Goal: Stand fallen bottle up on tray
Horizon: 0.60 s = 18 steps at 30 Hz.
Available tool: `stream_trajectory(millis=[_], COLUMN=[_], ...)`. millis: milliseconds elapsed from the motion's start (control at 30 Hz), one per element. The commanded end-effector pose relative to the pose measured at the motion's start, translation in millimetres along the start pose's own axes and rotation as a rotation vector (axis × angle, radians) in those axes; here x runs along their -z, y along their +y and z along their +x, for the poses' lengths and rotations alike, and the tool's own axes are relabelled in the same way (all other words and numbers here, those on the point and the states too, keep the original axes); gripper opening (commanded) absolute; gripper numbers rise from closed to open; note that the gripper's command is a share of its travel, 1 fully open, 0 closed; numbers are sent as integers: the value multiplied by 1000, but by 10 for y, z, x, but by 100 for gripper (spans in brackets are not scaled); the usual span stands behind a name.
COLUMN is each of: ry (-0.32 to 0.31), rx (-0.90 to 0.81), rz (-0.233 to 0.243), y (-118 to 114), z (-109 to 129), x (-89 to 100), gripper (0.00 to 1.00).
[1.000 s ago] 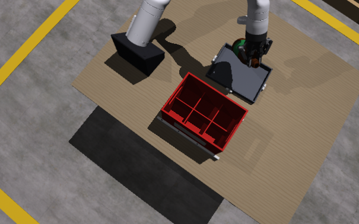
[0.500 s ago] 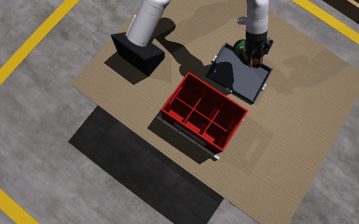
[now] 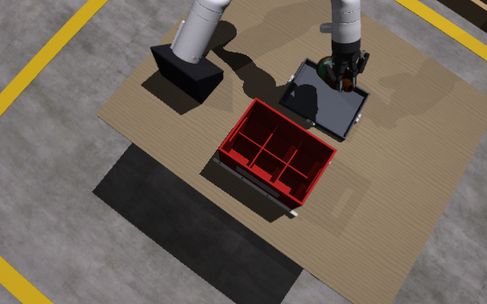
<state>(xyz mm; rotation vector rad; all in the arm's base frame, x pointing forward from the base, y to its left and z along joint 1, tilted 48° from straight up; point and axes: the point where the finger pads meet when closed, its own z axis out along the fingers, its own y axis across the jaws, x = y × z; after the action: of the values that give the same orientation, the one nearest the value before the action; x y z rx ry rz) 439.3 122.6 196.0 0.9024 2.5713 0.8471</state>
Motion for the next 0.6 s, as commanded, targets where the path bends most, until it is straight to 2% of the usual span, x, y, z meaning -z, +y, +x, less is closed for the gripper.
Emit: stream_trajectory(millis=[0,567], ry=[-15,-46], rx=[2,2], rz=[3,11], y=[-17,-49], z=[5,7], x=[17,28], gripper=[0,0])
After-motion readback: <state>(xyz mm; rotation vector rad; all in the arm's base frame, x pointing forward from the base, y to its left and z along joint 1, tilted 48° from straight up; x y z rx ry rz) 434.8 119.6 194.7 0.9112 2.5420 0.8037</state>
